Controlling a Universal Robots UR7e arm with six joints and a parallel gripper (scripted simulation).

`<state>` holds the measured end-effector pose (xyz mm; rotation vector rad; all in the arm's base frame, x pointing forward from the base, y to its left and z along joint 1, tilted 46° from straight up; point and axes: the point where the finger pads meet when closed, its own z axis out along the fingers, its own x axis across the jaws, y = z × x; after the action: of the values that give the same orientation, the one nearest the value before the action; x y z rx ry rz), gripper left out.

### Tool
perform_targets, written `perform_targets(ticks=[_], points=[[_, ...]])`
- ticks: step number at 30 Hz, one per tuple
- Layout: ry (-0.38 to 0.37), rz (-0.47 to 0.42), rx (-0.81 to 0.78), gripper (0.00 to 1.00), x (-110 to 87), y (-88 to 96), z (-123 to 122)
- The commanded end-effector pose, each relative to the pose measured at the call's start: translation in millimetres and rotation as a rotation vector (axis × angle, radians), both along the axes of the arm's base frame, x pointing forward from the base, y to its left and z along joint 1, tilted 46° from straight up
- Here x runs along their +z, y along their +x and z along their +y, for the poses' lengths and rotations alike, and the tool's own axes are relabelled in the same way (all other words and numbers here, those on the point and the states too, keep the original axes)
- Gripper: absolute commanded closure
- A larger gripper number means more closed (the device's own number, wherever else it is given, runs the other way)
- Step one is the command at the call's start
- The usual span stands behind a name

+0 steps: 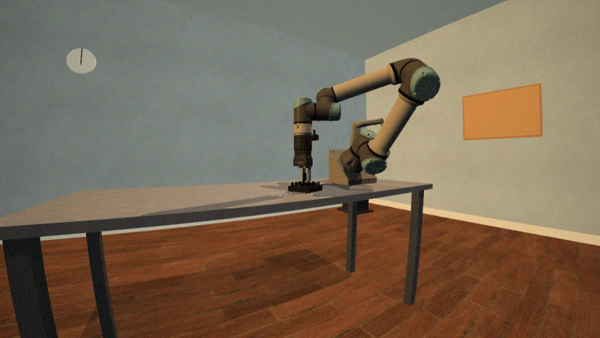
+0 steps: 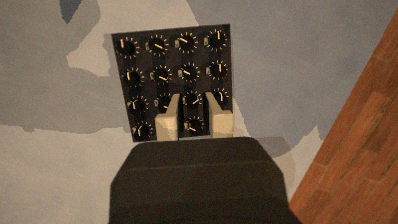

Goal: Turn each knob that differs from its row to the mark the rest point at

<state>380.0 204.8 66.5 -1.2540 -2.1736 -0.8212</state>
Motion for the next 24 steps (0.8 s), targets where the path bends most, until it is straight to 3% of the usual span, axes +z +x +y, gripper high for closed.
perform_targets(ticks=[1,24], points=[[0.000,-0.001,-0.001,0.54,0.2,0.4,-0.3],[0.000,-0.001,-0.001,0.54,-5.7,-0.6,5.7]])
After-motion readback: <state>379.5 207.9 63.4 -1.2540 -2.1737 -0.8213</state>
